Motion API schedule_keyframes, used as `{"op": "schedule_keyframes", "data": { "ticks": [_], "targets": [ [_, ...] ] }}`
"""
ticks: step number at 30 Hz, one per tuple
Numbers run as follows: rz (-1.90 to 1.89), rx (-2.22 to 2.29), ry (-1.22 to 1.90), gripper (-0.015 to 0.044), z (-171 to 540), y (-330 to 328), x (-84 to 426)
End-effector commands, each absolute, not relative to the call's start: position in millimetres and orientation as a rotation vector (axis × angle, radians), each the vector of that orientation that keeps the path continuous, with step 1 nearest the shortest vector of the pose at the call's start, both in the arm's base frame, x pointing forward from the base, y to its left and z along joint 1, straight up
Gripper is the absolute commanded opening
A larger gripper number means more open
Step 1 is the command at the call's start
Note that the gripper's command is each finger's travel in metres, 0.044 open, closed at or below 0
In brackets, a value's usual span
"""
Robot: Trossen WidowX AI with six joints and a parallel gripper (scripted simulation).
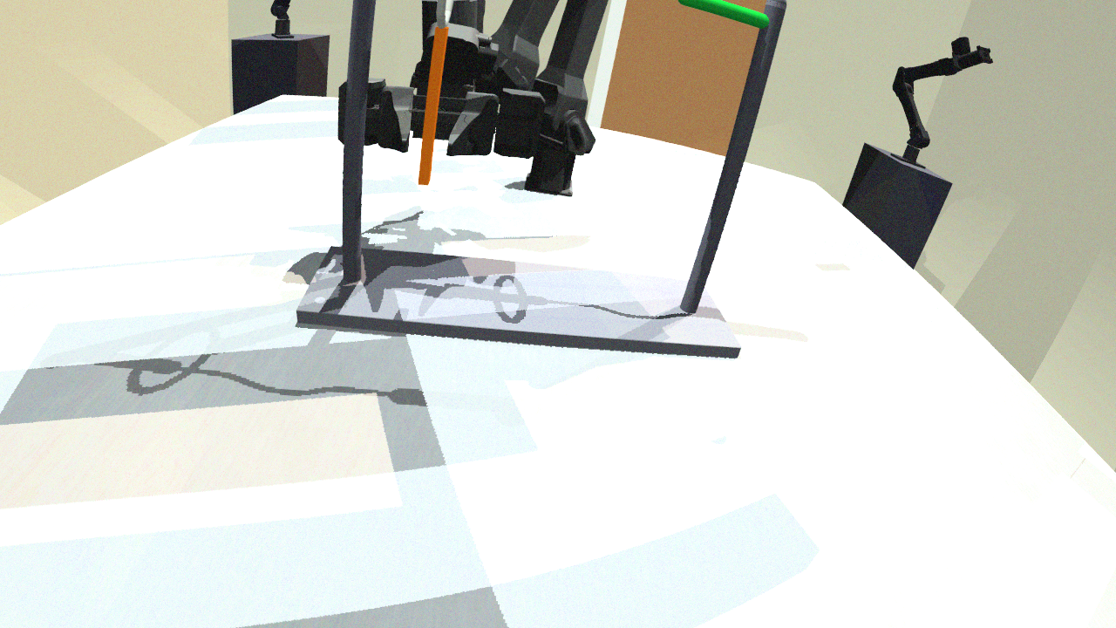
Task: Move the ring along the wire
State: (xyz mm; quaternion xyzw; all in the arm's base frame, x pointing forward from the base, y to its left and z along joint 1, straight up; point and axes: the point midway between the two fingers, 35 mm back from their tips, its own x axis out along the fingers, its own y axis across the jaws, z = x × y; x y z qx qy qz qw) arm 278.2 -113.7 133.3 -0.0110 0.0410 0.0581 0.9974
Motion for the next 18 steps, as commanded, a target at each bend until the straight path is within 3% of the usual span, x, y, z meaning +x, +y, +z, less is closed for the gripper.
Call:
{"op": "schedule_keyframes", "data": {
  "ticks": [1, 18],
  "targets": [
    [0.113, -0.021, 0.078, 0.0160, 134.7, -115.0, 287.0],
    [0.113, -0.020, 0.074, 0.0160, 132.6, -109.9, 312.9]
  ]
}}
